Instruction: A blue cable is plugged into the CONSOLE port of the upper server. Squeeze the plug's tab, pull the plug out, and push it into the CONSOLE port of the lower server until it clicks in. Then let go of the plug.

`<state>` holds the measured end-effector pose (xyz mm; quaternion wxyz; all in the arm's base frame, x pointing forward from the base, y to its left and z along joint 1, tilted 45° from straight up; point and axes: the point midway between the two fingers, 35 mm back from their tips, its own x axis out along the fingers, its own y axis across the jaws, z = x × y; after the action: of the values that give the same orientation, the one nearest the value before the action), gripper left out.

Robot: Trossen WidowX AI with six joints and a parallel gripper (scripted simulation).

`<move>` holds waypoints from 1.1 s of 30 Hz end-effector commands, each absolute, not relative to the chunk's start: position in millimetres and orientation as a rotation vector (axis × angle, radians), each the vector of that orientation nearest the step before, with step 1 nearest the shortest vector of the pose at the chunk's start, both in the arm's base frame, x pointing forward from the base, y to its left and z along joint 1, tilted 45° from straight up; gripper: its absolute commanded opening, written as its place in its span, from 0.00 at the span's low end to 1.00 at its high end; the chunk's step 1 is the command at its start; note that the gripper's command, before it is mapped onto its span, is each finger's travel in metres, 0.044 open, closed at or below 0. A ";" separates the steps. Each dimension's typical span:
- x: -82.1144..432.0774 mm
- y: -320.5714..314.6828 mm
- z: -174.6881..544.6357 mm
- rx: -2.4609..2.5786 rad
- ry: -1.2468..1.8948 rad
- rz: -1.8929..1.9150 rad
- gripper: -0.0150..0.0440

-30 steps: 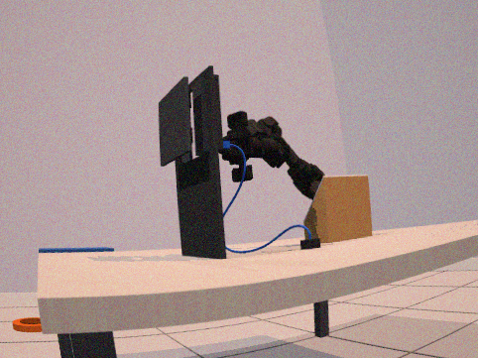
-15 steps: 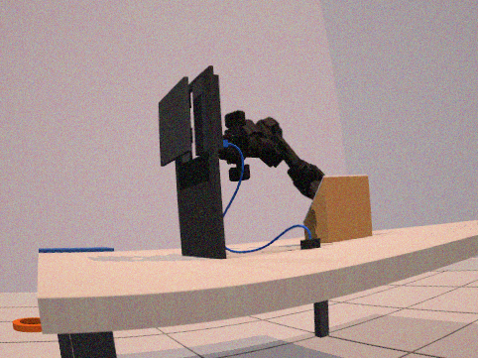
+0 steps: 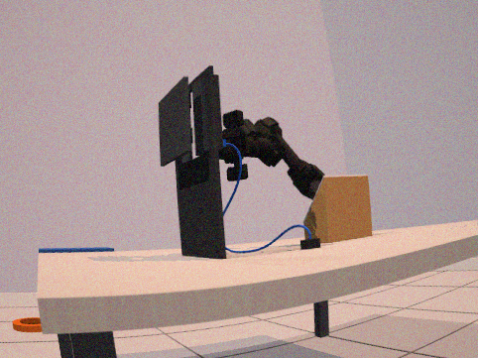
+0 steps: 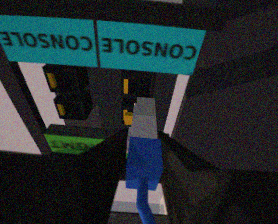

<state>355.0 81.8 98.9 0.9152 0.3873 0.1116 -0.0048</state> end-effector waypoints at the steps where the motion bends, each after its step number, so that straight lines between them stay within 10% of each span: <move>1: 358.5 83.4 101.9 0.794 0.225 0.001 0.25; 33: 371.3 81.4 103.4 0.794 0.224 0.004 0.25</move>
<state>368.2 79.9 100.9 0.9152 0.3874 0.1108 -0.0036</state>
